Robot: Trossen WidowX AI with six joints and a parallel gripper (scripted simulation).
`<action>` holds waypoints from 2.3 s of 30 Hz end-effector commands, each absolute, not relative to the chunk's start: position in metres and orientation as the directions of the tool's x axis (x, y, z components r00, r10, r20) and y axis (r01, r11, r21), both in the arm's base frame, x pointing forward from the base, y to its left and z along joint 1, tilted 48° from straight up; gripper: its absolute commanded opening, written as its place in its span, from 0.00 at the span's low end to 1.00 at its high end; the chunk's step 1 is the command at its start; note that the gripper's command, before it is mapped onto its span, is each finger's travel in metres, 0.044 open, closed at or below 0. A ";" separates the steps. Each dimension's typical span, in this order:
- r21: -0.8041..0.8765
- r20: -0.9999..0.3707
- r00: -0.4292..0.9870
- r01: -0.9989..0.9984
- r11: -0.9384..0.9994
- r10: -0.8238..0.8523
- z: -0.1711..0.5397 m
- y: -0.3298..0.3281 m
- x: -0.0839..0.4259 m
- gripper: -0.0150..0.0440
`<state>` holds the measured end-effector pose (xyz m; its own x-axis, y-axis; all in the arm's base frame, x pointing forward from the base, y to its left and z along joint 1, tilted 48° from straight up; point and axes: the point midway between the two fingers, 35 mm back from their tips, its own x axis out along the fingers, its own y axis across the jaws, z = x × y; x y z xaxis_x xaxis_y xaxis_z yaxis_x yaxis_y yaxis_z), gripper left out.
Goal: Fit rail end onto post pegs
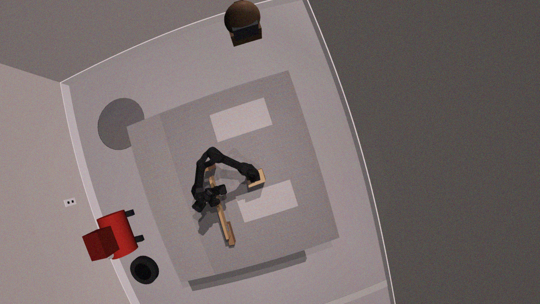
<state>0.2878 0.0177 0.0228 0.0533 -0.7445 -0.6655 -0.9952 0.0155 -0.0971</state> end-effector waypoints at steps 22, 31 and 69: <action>-0.105 -0.676 0.063 -0.994 0.011 -0.734 0.023 0.022 0.289 0.25; -0.105 -0.676 0.063 -0.994 0.011 -0.734 0.023 0.022 0.289 0.25; -0.105 -0.676 0.063 -0.994 0.011 -0.734 0.023 0.022 0.287 0.25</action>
<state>0.2879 0.0191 0.0231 0.0589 -0.7384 -0.6718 -0.9947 0.0137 -0.1022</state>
